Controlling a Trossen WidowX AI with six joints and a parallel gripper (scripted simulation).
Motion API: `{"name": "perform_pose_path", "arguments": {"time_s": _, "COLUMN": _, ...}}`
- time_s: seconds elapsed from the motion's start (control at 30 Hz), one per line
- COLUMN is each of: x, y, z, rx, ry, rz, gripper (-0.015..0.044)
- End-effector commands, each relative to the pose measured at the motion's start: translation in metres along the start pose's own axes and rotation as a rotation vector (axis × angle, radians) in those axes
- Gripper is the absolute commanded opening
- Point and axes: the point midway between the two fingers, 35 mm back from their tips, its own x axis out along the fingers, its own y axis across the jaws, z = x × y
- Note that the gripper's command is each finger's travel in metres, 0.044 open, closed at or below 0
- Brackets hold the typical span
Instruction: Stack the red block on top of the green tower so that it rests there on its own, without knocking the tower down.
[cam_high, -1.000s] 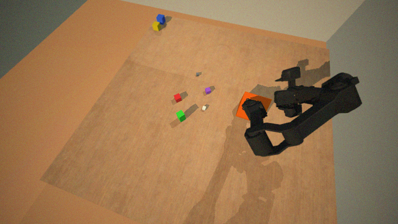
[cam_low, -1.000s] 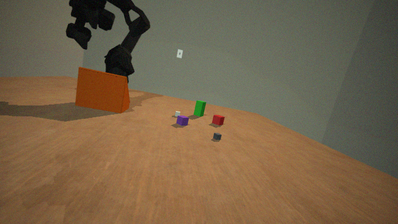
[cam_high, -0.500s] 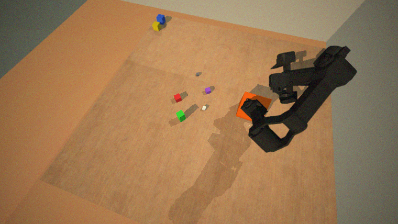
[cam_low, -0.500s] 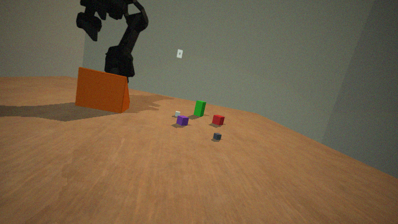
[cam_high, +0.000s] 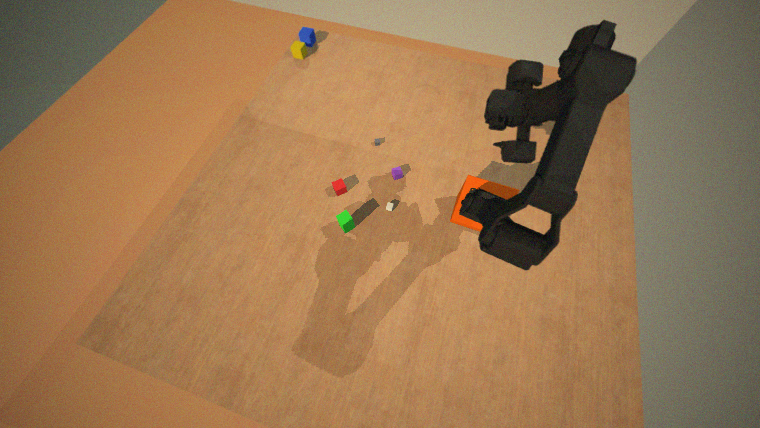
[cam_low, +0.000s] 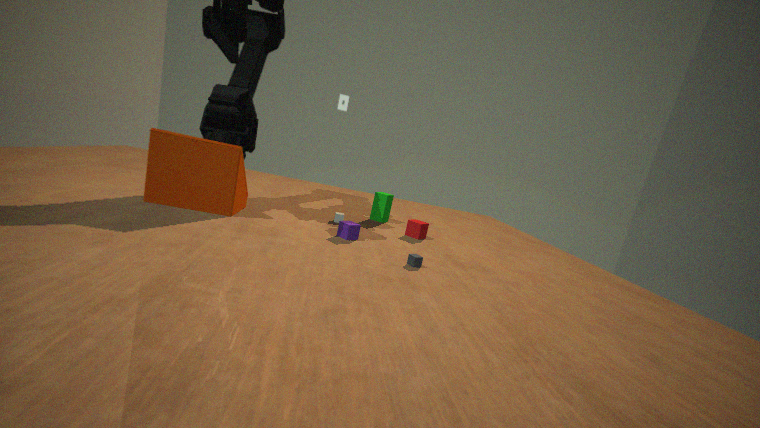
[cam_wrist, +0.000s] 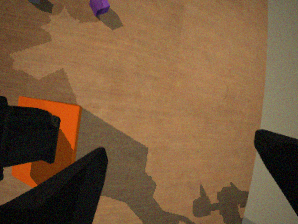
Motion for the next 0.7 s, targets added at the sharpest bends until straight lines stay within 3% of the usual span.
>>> {"name": "perform_pose_path", "arguments": {"time_s": 0.0, "x": 0.005, "y": -0.012, "z": 0.017, "rx": 0.056, "ry": -0.001, "rz": 0.017, "gripper": 0.0440}}
{"name": "perform_pose_path", "arguments": {"time_s": 0.67, "x": 0.047, "y": -0.045, "z": 0.125, "rx": 0.252, "ry": 0.032, "rz": 0.107, "gripper": 0.0440}}
